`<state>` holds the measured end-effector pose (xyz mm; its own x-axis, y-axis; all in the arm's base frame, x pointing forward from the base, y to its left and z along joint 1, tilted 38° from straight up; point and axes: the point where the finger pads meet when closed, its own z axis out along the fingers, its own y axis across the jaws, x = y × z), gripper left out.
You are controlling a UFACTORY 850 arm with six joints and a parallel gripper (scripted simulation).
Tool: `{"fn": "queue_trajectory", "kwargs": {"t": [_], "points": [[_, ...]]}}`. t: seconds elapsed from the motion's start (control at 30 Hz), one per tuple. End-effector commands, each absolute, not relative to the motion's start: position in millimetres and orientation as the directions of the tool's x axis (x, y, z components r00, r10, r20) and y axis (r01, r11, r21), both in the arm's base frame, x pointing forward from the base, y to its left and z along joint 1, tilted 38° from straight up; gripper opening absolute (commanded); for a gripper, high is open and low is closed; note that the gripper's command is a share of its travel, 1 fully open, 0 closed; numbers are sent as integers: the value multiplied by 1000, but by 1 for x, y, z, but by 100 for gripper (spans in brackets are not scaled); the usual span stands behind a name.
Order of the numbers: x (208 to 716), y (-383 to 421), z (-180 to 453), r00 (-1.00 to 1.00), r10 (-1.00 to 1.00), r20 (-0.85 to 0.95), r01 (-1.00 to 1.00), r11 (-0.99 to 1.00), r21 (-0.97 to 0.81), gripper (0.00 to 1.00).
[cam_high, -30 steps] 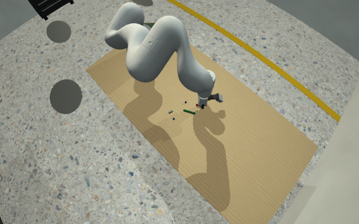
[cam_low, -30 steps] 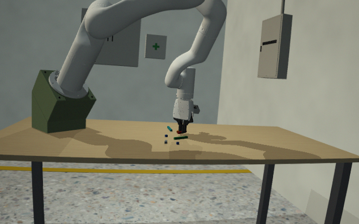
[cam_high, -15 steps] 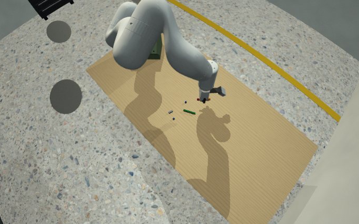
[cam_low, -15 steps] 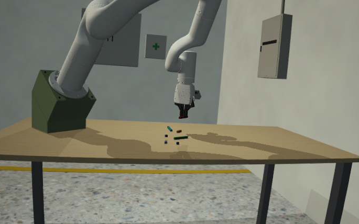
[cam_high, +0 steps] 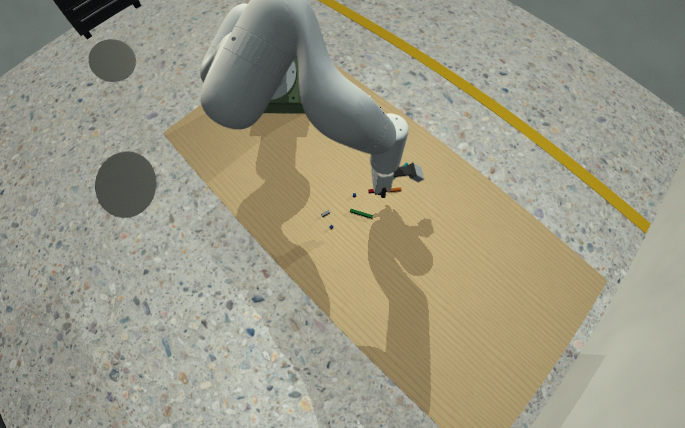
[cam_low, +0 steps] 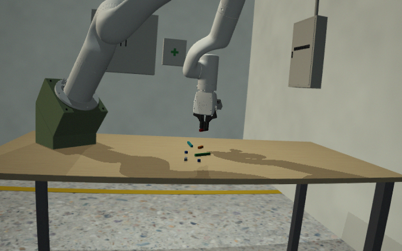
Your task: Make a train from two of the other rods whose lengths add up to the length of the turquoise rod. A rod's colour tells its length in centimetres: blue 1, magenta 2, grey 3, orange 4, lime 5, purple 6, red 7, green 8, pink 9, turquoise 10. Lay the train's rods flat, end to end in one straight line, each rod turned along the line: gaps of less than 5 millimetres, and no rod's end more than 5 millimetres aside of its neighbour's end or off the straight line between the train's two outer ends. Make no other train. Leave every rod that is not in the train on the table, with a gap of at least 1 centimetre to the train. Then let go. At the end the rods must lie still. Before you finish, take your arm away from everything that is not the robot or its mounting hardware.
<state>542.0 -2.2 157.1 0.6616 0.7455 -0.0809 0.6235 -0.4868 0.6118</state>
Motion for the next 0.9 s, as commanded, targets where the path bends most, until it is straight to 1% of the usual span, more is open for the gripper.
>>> {"fn": "queue_trajectory", "kwargs": {"t": [0.0, 0.43, 0.87], "points": [[520, -36, 164, 560, 811, -166, 712, -370, 596, 4], [454, -99, 169, 291, 890, -351, 860, -83, 503, 4], [453, -99, 169, 287, 891, -353, 862, -79, 501, 4]]}}
